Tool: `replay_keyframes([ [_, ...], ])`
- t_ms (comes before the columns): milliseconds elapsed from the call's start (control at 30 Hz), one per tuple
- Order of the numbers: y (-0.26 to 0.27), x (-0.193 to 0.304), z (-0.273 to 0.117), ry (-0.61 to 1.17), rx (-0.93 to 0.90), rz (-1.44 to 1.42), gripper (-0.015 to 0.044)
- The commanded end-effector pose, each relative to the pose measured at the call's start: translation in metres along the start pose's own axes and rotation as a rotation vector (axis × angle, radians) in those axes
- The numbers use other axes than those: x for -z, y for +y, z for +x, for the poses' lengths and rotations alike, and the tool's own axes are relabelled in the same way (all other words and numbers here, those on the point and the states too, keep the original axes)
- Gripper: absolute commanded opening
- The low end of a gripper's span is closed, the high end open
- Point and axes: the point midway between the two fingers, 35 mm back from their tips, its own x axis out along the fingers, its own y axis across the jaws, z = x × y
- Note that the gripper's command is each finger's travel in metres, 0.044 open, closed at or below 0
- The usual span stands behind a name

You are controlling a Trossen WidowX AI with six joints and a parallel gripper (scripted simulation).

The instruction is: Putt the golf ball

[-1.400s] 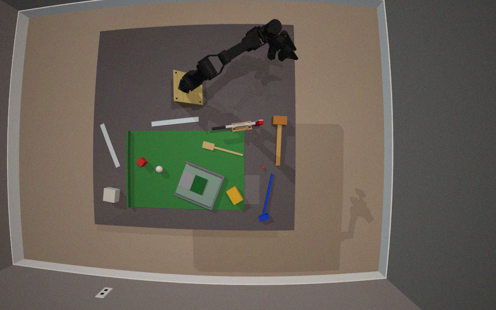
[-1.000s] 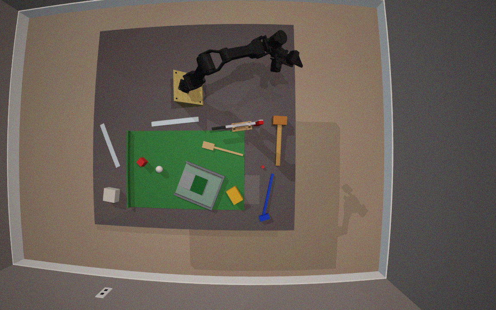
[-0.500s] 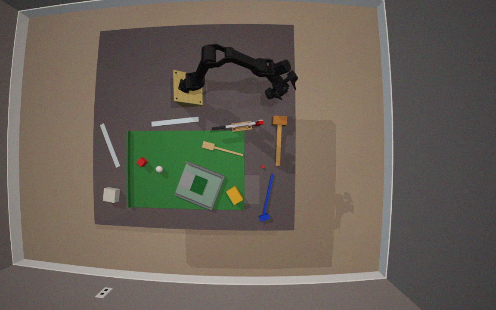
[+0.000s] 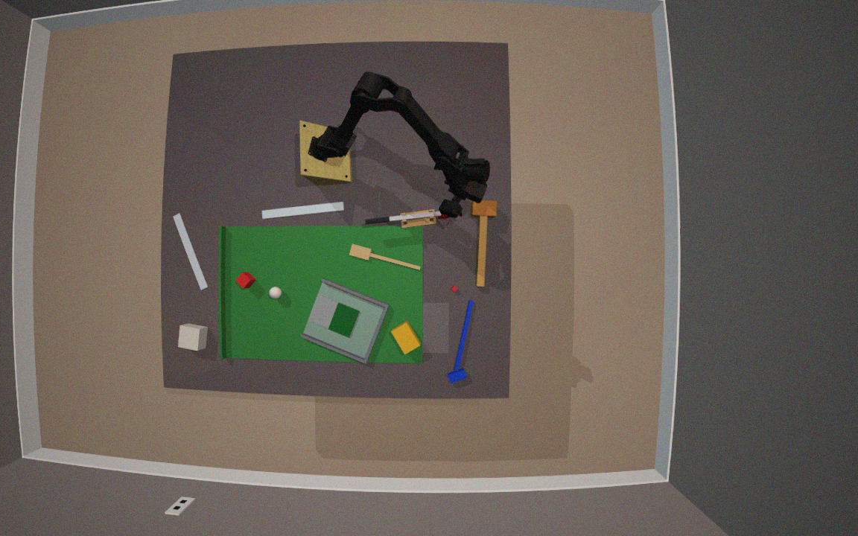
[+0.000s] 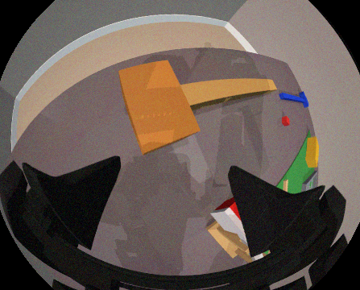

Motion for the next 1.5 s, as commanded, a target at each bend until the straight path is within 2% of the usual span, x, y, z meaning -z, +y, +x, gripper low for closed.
replay_keyframes([
  [0,-0.063,0.038,0.001,0.175,0.004,-0.219,0.0440],
  [233,-0.105,0.092,-0.007,0.338,-0.153,-0.468,0.0440],
  [567,-0.160,0.151,-0.039,0.456,-0.256,-0.482,0.0440],
  [733,-0.191,0.178,-0.072,0.401,-0.369,-0.511,0.0440],
  [933,-0.216,0.193,-0.111,0.203,-0.399,-0.532,0.0440],
  [1300,-0.217,0.193,-0.112,0.195,-0.398,-0.533,0.0440],
  [1467,-0.215,0.199,-0.100,0.195,-0.397,-0.533,0.0440],
])
